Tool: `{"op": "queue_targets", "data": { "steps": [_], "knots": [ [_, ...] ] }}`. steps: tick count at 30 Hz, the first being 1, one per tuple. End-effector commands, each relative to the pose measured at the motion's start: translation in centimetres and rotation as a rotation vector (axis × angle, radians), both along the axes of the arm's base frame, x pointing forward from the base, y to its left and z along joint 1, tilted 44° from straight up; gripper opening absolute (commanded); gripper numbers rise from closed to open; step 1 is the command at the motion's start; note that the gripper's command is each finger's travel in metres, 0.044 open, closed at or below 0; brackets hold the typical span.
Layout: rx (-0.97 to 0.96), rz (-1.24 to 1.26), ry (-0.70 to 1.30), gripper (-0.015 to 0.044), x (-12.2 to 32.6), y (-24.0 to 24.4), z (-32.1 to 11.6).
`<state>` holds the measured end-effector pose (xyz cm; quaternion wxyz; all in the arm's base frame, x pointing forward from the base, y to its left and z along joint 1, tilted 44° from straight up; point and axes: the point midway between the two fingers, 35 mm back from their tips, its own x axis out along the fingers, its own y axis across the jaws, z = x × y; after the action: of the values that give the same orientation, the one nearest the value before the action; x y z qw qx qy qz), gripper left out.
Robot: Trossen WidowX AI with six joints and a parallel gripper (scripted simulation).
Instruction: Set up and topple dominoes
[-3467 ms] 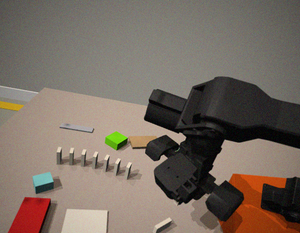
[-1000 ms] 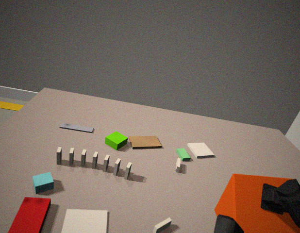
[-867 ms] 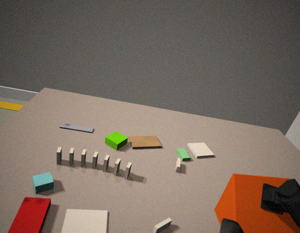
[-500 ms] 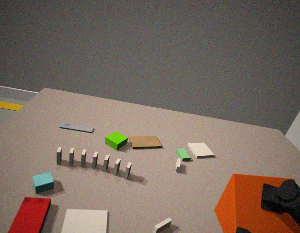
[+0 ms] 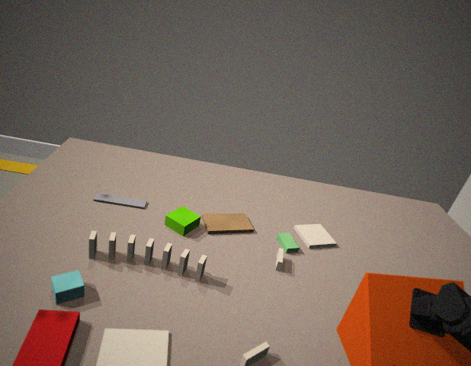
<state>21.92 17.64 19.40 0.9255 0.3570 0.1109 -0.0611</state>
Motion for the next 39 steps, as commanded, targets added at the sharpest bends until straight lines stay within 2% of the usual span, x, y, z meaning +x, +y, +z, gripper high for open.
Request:
{"op": "queue_targets", "data": {
  "steps": [1, 18, 39],
  "knots": [
    [0.018, -0.013, -0.015, 0.0029, -0.1, -0.2, 0.1],
    [0.018, -0.013, -0.014, 0.0029, -0.1, 0.0, -0.1],
    [0.015, -0.012, -0.005, 0.0029, -0.4, 4.7, -4.4]
  ]
}}
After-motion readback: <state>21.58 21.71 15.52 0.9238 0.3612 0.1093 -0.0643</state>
